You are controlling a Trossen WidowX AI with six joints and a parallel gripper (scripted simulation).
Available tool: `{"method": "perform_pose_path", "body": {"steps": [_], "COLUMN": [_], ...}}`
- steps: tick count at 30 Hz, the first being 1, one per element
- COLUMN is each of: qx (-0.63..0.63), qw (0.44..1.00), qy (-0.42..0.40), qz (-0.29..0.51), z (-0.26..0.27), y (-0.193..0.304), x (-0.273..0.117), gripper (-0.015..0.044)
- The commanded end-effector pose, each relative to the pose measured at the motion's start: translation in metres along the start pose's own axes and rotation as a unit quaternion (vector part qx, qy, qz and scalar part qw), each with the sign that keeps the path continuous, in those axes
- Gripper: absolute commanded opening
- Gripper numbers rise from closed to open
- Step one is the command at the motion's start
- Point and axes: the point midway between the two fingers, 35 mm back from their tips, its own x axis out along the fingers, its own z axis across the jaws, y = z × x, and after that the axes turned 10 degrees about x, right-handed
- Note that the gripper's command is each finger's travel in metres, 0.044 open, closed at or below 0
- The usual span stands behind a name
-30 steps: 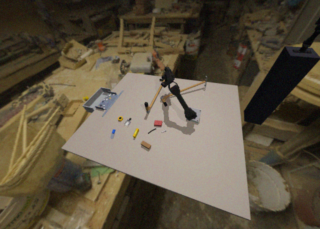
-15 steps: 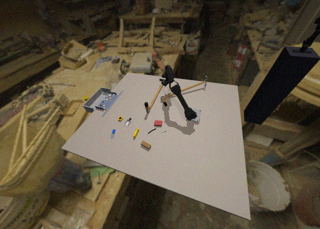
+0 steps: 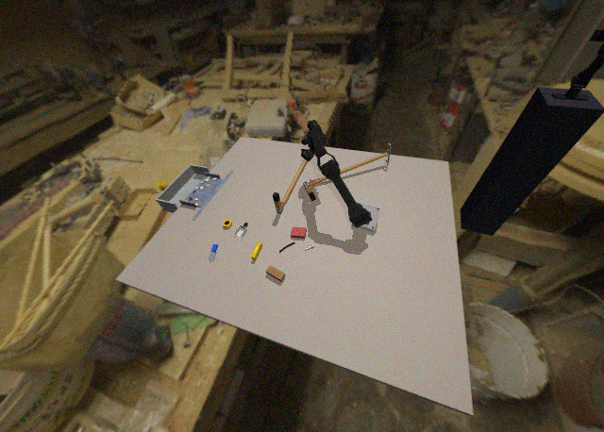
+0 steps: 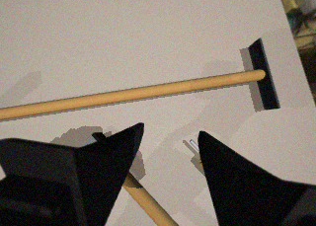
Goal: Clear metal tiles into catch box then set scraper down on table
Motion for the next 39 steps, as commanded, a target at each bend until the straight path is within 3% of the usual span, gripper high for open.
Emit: {"method": "perform_pose_path", "body": {"steps": [1,4,39], "qx": [-0.003,-0.006,-0.041], "qw": [1.0,1.0,0.997], "qy": [-0.004,-0.005,-0.035], "qz": [-0.004,-0.008,-0.047], "z": [0.019,0.031,0.169], "y": [-0.004,-0.007,-0.01], "x": [-0.004,-0.008,-0.046], "gripper": [0.0368,0.044,0.044]}}
